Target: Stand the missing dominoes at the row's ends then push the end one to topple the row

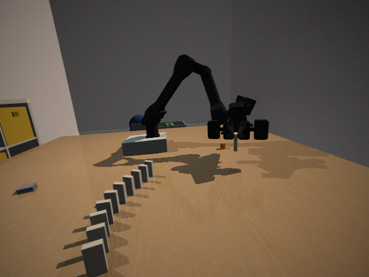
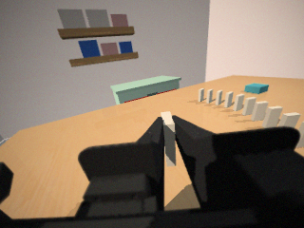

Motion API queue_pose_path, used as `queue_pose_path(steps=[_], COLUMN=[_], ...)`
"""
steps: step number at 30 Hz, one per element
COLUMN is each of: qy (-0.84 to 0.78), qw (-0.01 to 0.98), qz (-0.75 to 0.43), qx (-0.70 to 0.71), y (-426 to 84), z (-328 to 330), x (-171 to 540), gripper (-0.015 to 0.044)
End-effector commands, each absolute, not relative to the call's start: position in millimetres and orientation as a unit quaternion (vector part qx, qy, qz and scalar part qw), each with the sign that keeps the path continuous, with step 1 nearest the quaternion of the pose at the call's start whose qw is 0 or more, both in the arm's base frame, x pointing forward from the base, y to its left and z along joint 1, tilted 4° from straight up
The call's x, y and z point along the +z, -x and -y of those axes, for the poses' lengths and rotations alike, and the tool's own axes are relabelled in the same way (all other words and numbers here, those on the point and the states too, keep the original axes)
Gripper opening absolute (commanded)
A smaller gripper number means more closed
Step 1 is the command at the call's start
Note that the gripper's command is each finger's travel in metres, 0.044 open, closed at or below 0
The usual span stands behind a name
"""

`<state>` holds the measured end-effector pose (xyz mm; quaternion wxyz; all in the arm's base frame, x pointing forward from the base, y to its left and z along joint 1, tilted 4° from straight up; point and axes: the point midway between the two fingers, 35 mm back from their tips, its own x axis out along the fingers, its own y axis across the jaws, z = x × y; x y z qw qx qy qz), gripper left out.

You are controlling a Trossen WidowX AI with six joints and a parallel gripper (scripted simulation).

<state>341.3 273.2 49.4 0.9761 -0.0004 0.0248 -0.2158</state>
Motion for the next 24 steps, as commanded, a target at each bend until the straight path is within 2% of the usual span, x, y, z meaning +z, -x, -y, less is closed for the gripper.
queue_pose_path(steps=[1, 13, 24], qy=[0.006, 0.006, 0.003], qw=[0.975, 0.975, 0.976], qz=[-0.024, -0.024, -0.024], qx=[-0.220, -0.220, -0.218], y=[-339, -339, -341], z=[-271, -271, -270], x=[48, 48, 5], gripper=[0.0028, 0.0028, 0.0028])
